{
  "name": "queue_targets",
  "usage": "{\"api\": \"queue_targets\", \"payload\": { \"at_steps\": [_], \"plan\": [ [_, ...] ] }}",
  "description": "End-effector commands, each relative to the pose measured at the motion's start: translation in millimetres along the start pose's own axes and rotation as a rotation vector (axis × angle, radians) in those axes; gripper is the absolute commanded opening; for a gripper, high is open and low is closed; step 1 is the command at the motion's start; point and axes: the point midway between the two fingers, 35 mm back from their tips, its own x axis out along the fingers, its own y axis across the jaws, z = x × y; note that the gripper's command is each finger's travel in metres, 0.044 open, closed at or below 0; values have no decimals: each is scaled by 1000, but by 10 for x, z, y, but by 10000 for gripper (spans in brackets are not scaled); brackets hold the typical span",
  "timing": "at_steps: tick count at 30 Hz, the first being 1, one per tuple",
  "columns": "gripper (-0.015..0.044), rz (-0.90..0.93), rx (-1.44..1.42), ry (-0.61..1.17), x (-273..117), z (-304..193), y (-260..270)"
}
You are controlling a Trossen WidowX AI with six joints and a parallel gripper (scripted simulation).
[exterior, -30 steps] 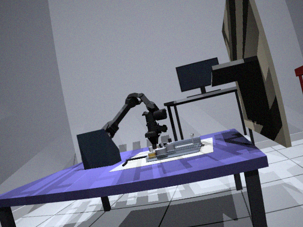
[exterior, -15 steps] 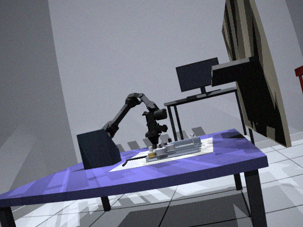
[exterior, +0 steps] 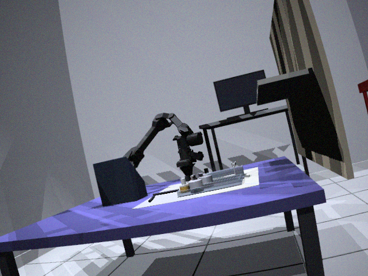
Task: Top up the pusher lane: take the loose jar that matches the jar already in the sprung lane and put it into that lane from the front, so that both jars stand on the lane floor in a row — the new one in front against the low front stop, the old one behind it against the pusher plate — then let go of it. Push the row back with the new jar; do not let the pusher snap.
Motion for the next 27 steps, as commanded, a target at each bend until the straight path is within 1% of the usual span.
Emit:
{"api": "queue_targets", "payload": {
  "at_steps": [1,27],
  "plan": [
    [0,5,-12,-20,-23,64,11],
    [0,5,-12,-20,-14,90,11]
  ]
}}
